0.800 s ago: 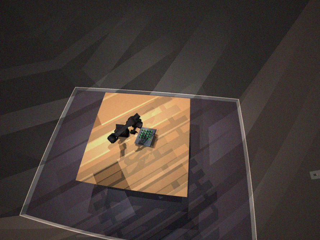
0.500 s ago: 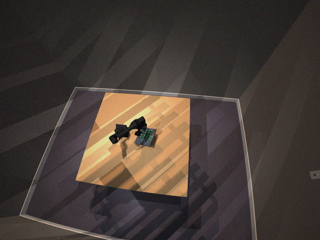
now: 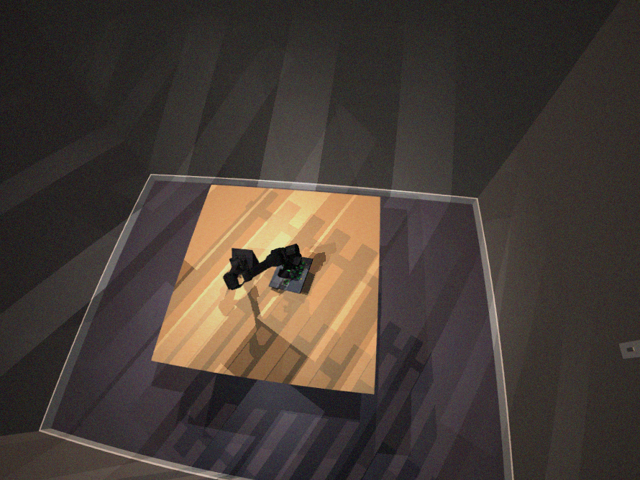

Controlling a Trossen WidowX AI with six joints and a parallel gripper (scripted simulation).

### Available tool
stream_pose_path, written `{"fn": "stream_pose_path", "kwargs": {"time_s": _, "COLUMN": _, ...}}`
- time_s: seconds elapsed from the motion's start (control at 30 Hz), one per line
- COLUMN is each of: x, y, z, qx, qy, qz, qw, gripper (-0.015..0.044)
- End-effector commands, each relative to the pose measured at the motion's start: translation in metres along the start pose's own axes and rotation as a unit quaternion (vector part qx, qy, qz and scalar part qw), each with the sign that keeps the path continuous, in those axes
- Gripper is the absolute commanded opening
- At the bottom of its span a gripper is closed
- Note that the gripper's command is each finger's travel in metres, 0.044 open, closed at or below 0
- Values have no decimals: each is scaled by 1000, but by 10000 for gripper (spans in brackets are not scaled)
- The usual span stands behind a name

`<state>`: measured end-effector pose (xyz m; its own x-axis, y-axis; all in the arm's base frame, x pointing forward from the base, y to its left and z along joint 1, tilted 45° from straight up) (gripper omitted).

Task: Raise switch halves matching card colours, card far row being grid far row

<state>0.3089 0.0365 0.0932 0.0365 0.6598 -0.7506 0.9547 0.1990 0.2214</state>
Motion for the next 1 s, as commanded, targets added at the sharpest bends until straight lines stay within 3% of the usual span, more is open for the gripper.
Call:
{"fn": "stream_pose_path", "kwargs": {"time_s": 0.0, "x": 1, "y": -4, "z": 16, "qx": 1, "qy": -6, "qz": -7, "qw": 1000, "gripper": 0}}
{"fn": "stream_pose_path", "kwargs": {"time_s": 0.97, "x": 1, "y": -5, "z": 40, "qx": 1, "qy": -6, "qz": -7, "qw": 1000, "gripper": 0}}
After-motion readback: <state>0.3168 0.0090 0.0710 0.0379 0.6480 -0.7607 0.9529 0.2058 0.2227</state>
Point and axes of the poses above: the point midway between the two fingers, 35 mm back from their tips, its own z axis out along the fingers, its own x axis across the jaws, y = z × x, the point moved 7 cm from there along -z, back along the fingers, and after that the axes turned 15 degrees about -z, right-handed, at the moved point
